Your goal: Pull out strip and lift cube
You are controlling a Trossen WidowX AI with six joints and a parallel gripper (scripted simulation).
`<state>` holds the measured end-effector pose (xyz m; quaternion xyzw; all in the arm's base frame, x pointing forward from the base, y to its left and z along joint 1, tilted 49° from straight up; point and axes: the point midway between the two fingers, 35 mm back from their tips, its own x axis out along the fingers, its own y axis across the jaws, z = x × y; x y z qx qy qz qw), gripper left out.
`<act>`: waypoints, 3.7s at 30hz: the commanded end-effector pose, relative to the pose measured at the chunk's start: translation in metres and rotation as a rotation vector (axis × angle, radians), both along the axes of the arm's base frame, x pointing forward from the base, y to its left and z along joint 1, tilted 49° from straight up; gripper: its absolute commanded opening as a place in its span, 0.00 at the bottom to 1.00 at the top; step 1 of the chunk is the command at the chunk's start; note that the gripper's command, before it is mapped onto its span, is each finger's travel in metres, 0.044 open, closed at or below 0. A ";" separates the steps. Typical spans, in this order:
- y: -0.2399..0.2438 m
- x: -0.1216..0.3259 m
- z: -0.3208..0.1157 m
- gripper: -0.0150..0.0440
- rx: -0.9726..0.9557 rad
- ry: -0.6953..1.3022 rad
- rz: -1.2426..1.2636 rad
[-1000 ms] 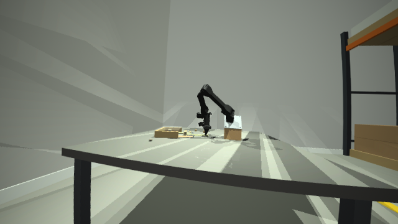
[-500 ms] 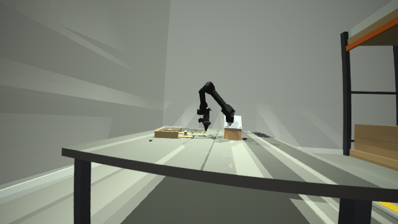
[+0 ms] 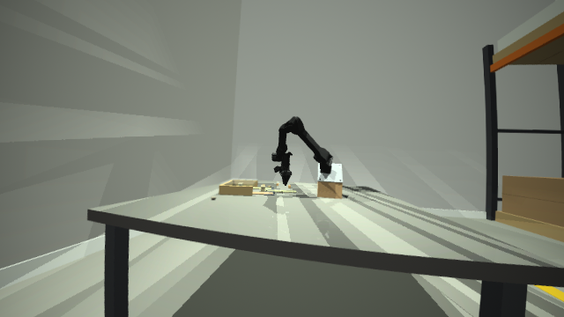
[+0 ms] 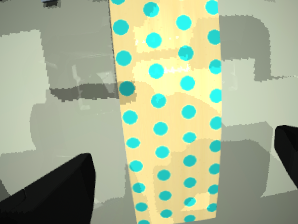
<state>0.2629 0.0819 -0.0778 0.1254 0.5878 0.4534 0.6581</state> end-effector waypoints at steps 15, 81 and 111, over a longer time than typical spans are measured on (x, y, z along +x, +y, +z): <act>0.013 0.056 0.020 1.00 0.003 -0.001 -0.002; 0.078 0.129 0.015 0.68 0.007 -0.004 -0.002; 0.045 0.092 0.035 0.25 0.003 -0.004 -0.001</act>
